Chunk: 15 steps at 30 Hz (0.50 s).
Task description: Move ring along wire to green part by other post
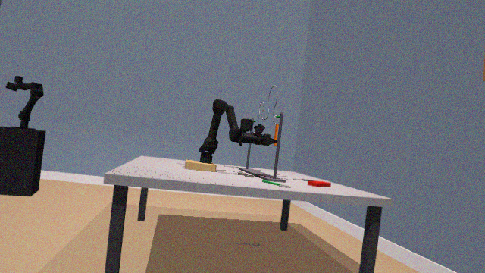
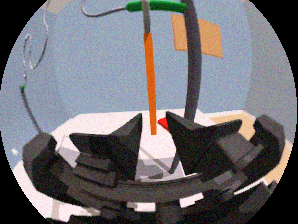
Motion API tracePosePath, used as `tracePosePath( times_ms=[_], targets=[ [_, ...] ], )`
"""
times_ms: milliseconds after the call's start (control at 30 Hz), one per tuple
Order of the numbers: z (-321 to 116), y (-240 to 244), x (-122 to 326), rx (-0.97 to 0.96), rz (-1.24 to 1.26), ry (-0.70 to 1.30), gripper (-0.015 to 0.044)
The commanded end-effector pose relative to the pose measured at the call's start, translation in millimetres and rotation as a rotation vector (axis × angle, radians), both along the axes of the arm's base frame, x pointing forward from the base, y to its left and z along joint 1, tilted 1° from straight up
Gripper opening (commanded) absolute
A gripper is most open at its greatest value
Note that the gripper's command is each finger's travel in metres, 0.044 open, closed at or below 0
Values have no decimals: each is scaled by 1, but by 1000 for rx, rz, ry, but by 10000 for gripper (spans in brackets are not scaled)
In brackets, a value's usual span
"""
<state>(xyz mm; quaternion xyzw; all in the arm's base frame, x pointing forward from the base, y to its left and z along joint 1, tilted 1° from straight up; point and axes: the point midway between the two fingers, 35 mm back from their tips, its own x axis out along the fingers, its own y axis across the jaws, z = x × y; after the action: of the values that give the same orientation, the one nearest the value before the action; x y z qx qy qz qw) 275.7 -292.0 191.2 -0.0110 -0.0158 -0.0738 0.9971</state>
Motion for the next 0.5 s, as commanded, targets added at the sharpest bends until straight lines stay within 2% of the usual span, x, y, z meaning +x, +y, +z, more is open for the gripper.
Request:
tracePosePath(
  times_ms=[0, 467],
  targets=[
    [-2, -1, 7, 1, 0, 3, 160],
    [-1, -3, 30, 1, 0, 2, 160]
  ],
)
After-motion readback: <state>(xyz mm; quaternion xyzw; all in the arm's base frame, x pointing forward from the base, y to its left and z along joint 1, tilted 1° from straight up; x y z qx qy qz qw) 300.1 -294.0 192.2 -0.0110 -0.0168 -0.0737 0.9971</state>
